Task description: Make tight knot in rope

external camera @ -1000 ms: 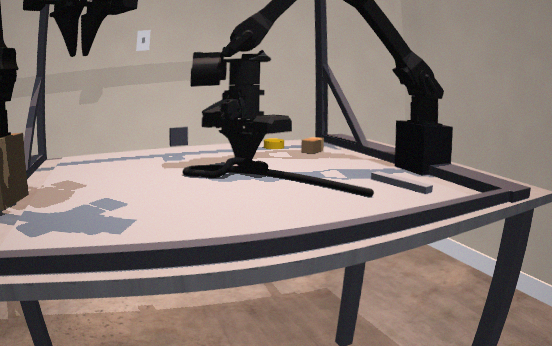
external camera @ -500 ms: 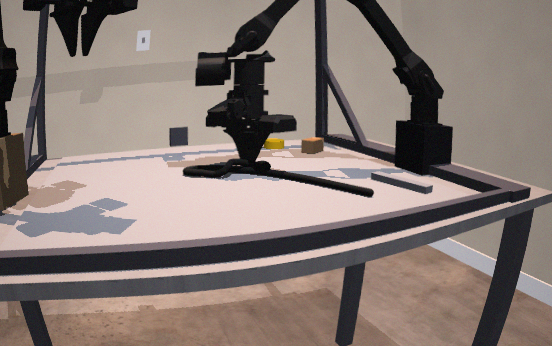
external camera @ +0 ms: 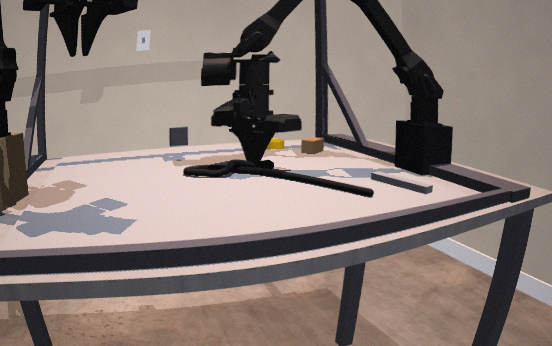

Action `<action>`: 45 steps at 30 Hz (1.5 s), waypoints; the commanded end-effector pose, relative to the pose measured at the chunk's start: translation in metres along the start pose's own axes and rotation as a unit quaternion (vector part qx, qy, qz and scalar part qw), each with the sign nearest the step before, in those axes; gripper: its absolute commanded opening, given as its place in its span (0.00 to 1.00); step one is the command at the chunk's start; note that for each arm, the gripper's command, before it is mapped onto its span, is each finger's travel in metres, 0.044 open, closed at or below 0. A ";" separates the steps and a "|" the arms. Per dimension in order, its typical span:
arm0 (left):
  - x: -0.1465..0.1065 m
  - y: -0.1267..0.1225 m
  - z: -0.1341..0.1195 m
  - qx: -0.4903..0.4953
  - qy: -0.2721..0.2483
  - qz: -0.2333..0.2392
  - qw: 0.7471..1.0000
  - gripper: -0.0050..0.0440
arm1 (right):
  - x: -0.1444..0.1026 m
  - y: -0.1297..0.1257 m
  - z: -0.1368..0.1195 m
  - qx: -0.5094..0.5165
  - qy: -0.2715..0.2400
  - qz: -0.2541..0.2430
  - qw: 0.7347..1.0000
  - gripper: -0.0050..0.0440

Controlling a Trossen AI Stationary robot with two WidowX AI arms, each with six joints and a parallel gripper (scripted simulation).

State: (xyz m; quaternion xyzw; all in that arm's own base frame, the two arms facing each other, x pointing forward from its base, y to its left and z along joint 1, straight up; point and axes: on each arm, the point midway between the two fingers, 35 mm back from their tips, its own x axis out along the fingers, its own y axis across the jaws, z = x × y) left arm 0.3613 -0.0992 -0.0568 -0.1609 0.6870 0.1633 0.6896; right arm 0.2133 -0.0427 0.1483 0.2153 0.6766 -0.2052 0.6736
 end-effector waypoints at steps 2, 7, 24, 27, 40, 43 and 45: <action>-0.010 -0.004 -0.002 0.000 -0.009 -0.011 1.000 0.17 | -0.004 0.001 0.000 -0.002 -0.007 0.006 1.000 0.31; -0.010 -0.004 -0.008 0.000 -0.009 -0.011 1.000 0.17 | -0.004 0.001 0.000 -0.002 -0.007 0.006 1.000 0.31; -0.009 -0.004 -0.025 0.000 -0.008 -0.011 1.000 0.17 | -0.004 0.001 0.000 -0.002 -0.007 0.006 1.000 0.31; -0.009 -0.004 -0.026 0.000 -0.008 -0.011 1.000 0.17 | -0.004 0.001 0.000 -0.002 -0.007 0.006 1.000 0.31; -0.009 -0.004 -0.039 0.000 -0.007 -0.011 1.000 0.17 | -0.004 0.001 0.000 -0.002 -0.007 0.006 1.000 0.31; -0.009 -0.004 -0.042 0.000 -0.007 -0.011 1.000 0.17 | -0.004 0.001 0.000 -0.002 -0.007 0.006 1.000 0.31; -0.009 -0.004 -0.043 0.000 -0.007 -0.011 1.000 0.17 | -0.004 0.001 0.000 -0.002 -0.007 0.006 1.000 0.31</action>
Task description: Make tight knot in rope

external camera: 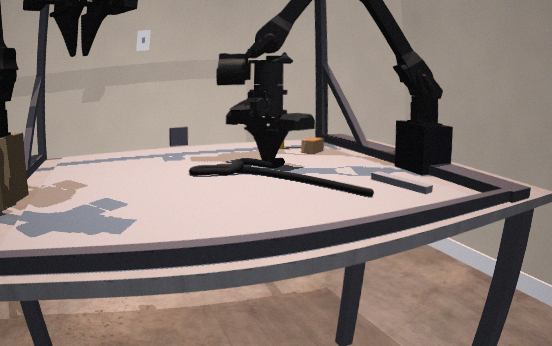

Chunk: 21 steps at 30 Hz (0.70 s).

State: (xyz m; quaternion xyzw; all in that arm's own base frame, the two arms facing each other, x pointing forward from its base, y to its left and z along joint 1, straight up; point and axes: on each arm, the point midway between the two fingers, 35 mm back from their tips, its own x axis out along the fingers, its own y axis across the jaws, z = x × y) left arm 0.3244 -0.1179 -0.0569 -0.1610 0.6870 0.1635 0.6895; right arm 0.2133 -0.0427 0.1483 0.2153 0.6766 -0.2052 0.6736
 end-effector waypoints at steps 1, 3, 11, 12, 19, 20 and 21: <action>-0.008 -0.004 -0.003 0.000 -0.007 -0.011 1.000 0.17 | -0.004 0.001 0.000 -0.002 -0.007 0.006 1.000 0.31; -0.008 -0.004 -0.003 0.000 -0.007 -0.011 1.000 0.17 | -0.004 0.001 0.000 -0.002 -0.007 0.006 1.000 0.31; -0.008 -0.004 -0.014 0.000 -0.007 -0.011 1.000 0.17 | -0.004 0.001 0.000 -0.002 -0.007 0.006 1.000 0.31; -0.008 -0.004 -0.016 0.000 -0.007 -0.011 1.000 0.17 | -0.004 0.001 0.000 -0.002 -0.007 0.006 1.000 0.31; -0.008 -0.004 -0.022 0.000 -0.006 -0.011 1.000 0.17 | -0.004 0.001 0.000 -0.002 -0.007 0.006 1.000 0.31; -0.008 -0.004 -0.022 0.000 -0.006 -0.011 1.000 0.17 | -0.004 0.001 0.000 -0.002 -0.007 0.006 1.000 0.31; -0.008 -0.004 -0.024 0.000 -0.006 -0.011 1.000 0.17 | -0.004 0.001 0.000 -0.002 -0.007 0.006 1.000 0.31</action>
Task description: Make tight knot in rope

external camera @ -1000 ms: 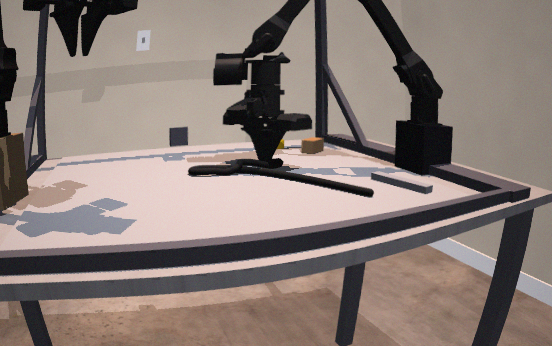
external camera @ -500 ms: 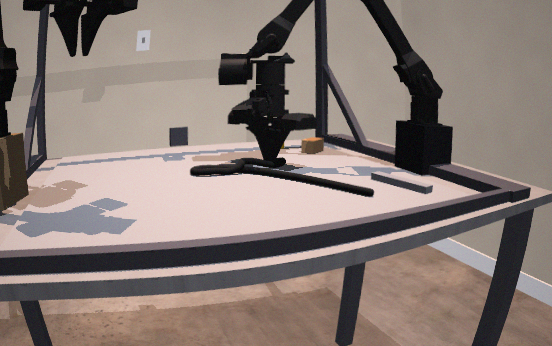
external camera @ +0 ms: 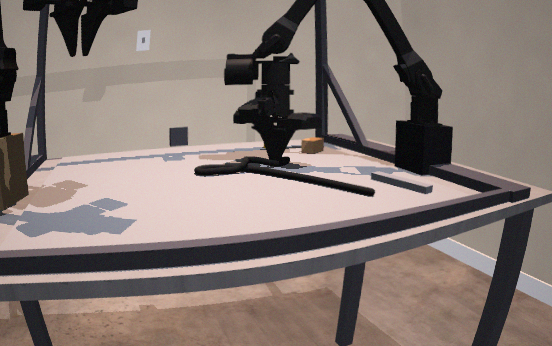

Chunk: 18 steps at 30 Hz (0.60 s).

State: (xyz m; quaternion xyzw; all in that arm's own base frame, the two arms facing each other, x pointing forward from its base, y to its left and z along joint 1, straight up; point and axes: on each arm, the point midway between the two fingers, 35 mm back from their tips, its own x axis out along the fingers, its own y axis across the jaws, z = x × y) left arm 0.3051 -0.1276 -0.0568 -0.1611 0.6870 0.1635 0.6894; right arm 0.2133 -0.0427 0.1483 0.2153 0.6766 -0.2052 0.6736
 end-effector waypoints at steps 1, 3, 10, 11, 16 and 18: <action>-0.008 -0.004 -0.003 0.000 -0.006 -0.011 1.000 0.17 | -0.004 0.001 0.000 -0.002 -0.007 0.006 1.000 0.31; -0.008 -0.004 -0.004 0.000 -0.006 -0.011 1.000 0.17 | -0.004 0.001 0.000 -0.002 -0.007 0.006 1.000 0.31; -0.008 -0.007 0.003 0.059 -0.007 -0.011 0.998 0.17 | -0.004 0.001 0.000 -0.002 -0.007 0.006 1.000 0.31; -0.008 -0.009 0.006 0.085 -0.008 -0.011 0.996 0.17 | -0.004 0.001 0.000 -0.002 -0.007 0.006 1.000 0.31; -0.009 -0.013 0.015 0.162 -0.009 -0.010 0.987 0.17 | -0.004 0.001 0.000 -0.002 -0.007 0.006 1.000 0.31; -0.009 -0.014 0.018 0.190 -0.009 -0.010 0.982 0.17 | -0.004 0.001 0.000 -0.002 -0.007 0.006 1.000 0.31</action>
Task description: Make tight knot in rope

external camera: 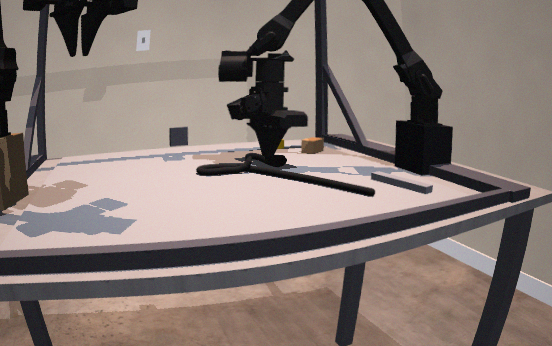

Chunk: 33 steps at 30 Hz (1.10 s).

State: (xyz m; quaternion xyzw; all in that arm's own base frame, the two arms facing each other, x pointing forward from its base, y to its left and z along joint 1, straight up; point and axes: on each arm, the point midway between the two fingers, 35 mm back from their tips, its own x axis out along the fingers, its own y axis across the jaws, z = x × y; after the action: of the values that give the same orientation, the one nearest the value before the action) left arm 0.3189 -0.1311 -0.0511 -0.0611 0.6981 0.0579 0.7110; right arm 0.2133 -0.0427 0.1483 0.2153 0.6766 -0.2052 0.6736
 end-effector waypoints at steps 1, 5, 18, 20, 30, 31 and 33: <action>-0.003 -0.002 0.009 0.051 -0.003 -0.004 0.999 0.17 | -0.004 0.001 0.000 -0.002 -0.007 0.006 1.000 0.31; -0.003 -0.002 0.010 0.054 -0.003 -0.004 0.999 0.17 | -0.004 0.001 0.000 -0.002 -0.007 0.006 1.000 0.31; -0.003 -0.002 0.010 -0.096 -0.003 -0.005 0.995 0.17 | -0.004 0.001 0.000 -0.002 -0.007 0.006 1.000 0.31; -0.003 -0.002 0.010 -0.146 -0.002 -0.005 0.989 0.17 | -0.004 0.001 0.000 -0.002 -0.007 0.006 1.000 0.31; -0.003 -0.002 0.010 -0.244 -0.002 -0.005 0.970 0.17 | -0.004 0.001 0.000 -0.002 -0.007 0.006 1.000 0.31; -0.003 -0.002 0.010 -0.244 -0.002 -0.005 0.970 0.17 | -0.004 0.001 0.000 -0.002 -0.007 0.006 1.000 0.31; -0.003 -0.002 0.010 -0.244 -0.002 -0.005 0.970 0.17 | -0.004 0.001 0.000 -0.002 -0.007 0.006 1.000 0.31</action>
State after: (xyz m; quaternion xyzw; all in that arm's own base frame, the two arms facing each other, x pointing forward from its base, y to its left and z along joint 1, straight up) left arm 0.3240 -0.1294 -0.0553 -0.2231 0.6685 0.2229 0.6735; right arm 0.2133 -0.0427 0.1483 0.2153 0.6766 -0.2052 0.6736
